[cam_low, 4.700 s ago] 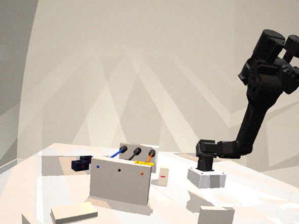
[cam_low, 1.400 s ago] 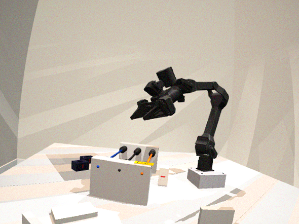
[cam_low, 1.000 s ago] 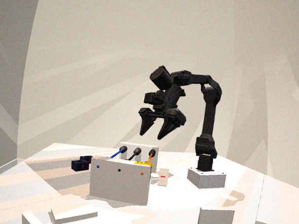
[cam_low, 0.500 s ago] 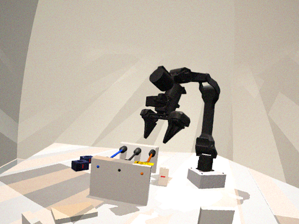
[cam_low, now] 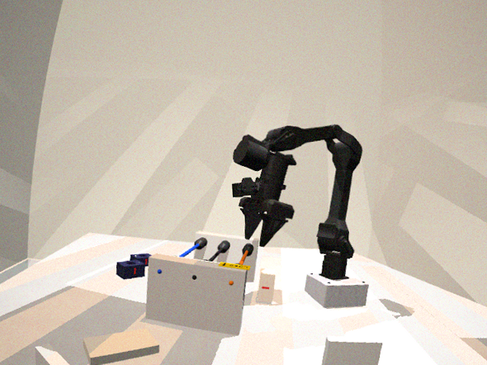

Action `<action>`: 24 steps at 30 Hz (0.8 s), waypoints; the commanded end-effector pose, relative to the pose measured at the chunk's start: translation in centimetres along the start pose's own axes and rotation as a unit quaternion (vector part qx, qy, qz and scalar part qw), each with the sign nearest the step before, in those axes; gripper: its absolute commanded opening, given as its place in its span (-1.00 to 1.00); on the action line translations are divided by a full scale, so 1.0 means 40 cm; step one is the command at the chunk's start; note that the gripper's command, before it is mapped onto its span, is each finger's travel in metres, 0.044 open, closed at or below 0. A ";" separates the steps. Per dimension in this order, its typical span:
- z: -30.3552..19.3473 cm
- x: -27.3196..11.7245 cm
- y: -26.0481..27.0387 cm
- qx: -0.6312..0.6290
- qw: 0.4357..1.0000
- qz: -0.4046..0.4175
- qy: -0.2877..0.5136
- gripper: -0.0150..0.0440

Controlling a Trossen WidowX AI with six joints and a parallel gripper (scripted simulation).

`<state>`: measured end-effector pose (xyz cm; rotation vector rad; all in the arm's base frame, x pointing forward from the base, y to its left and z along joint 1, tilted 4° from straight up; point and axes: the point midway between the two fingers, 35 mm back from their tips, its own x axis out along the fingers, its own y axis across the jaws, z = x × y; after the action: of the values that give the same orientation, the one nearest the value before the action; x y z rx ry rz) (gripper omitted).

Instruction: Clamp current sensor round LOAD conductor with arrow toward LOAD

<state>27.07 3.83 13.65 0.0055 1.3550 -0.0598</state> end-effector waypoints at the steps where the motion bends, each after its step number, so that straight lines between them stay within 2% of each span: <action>1: -0.130 0.044 -0.116 0.151 0.985 -0.029 0.074 1.00; 4: -0.178 0.056 -0.146 0.202 0.974 -0.040 0.099 1.00; 24: -0.185 0.112 -0.148 0.202 0.974 -0.040 0.098 1.00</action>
<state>20.55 -1.98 8.55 0.3013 1.5189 -0.4098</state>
